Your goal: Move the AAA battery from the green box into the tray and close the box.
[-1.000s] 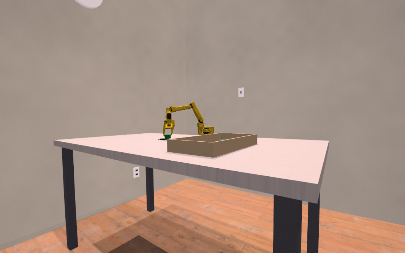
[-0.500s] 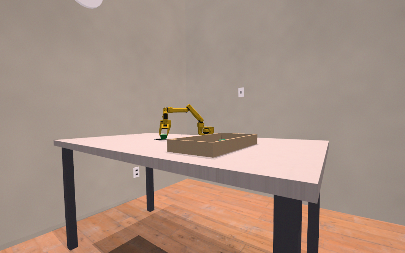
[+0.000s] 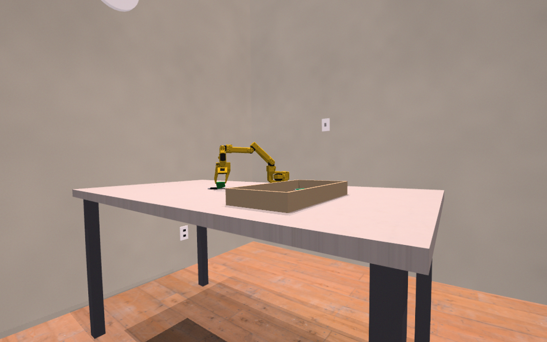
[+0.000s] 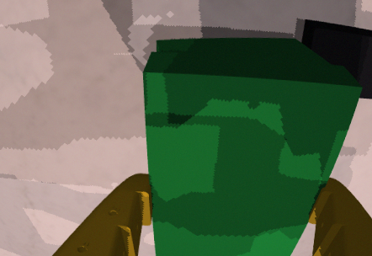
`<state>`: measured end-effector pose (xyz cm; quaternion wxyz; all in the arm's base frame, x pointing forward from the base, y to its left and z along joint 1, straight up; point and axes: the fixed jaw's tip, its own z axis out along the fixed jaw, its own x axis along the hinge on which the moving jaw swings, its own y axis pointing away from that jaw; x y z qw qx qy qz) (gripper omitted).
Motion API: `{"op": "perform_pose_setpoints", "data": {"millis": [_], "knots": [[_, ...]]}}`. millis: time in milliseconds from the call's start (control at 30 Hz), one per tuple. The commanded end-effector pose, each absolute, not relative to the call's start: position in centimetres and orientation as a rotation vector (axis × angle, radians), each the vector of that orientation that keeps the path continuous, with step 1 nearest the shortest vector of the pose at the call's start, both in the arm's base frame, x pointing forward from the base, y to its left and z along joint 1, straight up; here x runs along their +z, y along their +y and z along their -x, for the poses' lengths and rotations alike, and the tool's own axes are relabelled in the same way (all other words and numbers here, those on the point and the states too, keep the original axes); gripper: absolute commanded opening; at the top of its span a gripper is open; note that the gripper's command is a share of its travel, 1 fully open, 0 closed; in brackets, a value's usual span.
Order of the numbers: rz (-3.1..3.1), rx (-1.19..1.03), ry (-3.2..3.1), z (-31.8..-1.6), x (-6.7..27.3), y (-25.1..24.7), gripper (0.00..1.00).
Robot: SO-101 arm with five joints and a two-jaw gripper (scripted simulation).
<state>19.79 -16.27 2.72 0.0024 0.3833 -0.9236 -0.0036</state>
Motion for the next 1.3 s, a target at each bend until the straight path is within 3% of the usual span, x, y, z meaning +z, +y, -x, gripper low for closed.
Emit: {"op": "perform_pose_setpoints", "data": {"millis": [0,467,1267], "knots": [[-1.195,0.000,-2.906,-19.9,2.9,-16.3,0.22],[-1.216,0.163,-2.951,-21.9,2.4,-18.0,0.22],[-1.217,0.166,-2.952,-21.9,2.4,-18.0,0.22]]}}
